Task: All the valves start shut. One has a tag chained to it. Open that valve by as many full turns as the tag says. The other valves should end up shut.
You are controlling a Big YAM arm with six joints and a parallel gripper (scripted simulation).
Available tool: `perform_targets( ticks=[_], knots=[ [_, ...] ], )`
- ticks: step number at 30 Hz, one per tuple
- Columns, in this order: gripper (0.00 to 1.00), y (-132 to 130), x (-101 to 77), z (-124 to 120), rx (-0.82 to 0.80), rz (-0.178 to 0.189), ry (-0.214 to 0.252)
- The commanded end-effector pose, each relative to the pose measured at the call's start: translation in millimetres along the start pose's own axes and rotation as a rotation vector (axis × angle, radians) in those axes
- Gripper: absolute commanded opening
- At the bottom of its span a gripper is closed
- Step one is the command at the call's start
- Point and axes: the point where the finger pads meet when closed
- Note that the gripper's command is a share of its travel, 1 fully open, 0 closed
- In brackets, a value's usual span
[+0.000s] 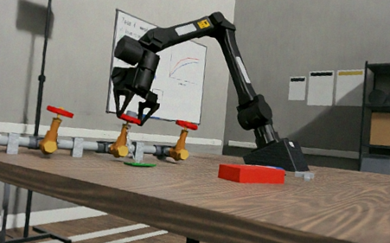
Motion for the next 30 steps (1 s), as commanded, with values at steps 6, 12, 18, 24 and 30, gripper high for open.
perform_targets(
  ticks=[6,12,18,24,30],
  knots=[
    [1.00,29.4,-45.4,15.6,0.033,0.078,-0.021],
    [1.00,25.0,-49.1,10.8,0.025,0.064,-0.016],
    [1.00,28.1,-70.2,15.6,0.034,0.079,-0.020],
    [1.00,14.5,-66.9,8.3,0.021,0.041,-0.011],
    [1.00,25.3,-85.5,14.3,0.033,0.076,-0.017]
  ],
)
Point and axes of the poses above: the point where the finger pads meet when closed, its own x axis out along the fingers, its own y axis across the jaws, z = x × y, and after that the axes turned 3 degrees about x, right-handed
